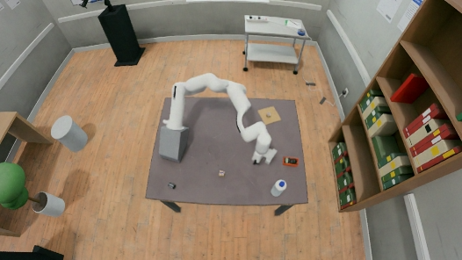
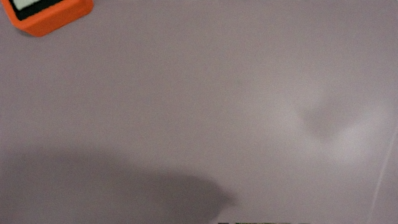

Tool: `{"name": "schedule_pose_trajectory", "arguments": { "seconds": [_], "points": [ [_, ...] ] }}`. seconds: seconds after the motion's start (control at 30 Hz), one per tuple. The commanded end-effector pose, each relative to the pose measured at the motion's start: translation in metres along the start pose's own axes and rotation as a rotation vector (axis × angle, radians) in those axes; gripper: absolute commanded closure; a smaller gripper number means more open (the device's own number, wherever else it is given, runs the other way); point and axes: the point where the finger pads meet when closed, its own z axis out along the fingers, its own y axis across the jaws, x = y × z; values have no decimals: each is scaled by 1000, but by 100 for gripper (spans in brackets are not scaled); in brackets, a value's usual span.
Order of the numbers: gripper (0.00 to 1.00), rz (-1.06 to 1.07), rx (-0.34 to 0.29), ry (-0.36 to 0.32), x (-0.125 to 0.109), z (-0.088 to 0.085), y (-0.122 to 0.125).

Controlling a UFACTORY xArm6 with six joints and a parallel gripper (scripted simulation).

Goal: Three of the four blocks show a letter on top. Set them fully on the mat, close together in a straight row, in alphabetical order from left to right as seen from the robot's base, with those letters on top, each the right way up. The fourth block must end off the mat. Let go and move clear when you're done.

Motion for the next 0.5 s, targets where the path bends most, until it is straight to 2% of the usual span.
{"name": "schedule_pose_trajectory", "arguments": {
  "seconds": [0.0,0.37,0.47],
  "points": [
    [72,-1,0,1,0,-11,0],
    [72,-1,0,1,0,-14,-1],
    [72,11,-2,1,0,-14,-9]
  ]
}}
